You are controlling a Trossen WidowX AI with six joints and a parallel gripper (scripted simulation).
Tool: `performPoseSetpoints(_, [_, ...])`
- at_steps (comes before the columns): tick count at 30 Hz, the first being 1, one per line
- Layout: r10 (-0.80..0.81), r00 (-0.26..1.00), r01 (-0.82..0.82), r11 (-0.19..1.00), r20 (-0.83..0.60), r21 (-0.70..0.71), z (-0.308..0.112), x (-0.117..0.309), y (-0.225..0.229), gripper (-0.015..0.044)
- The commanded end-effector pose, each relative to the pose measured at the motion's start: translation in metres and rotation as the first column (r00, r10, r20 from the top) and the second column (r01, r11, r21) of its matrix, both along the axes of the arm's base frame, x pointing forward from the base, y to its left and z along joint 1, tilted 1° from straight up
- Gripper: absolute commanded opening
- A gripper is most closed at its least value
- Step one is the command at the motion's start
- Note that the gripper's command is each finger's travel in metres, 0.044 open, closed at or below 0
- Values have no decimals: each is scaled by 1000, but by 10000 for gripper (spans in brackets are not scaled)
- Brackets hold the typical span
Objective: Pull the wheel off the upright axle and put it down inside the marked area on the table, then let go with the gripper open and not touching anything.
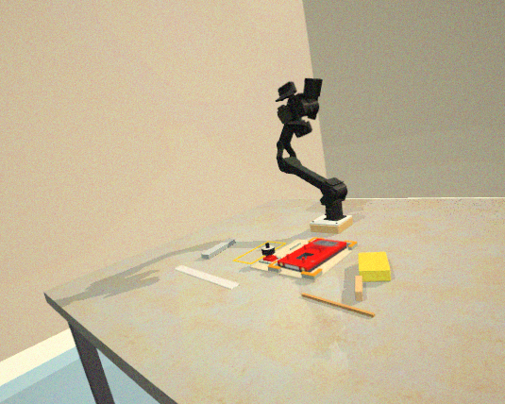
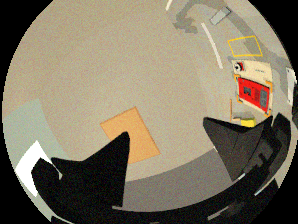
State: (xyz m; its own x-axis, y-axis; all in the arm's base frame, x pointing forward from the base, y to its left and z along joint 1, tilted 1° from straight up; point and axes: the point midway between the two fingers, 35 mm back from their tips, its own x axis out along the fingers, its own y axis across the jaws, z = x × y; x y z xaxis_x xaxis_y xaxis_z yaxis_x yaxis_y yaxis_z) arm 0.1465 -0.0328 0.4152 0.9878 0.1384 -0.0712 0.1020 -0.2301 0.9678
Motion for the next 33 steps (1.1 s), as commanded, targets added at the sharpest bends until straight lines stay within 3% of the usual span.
performPoseSetpoints(1, [0,1000,0,1000,-1,-18,0,0,2,374])
performPoseSetpoints(4, [-2,1000,-6,964,-31,-265,0,-1,31,300])
performPoseSetpoints(9, [-16,986,-103,717,-164,-690,-16,17,87,300])
performPoseSetpoints(12, [-38,960,-219,514,-276,-829,-36,39,112,300])
performPoseSetpoints(15, [-65,912,-366,312,-404,-877,-61,67,128,300])
performPoseSetpoints(19, [-99,806,-579,78,-584,-812,-103,108,135,300])
performPoseSetpoints(23, [-104,647,-763,-101,-756,-639,-151,148,129,300])
performPoseSetpoints(28, [-48,408,-888,-251,-912,-384,-216,189,104,300])
performPoseSetpoints(33, [84,183,-913,-355,-979,-202,-279,215,68,300])
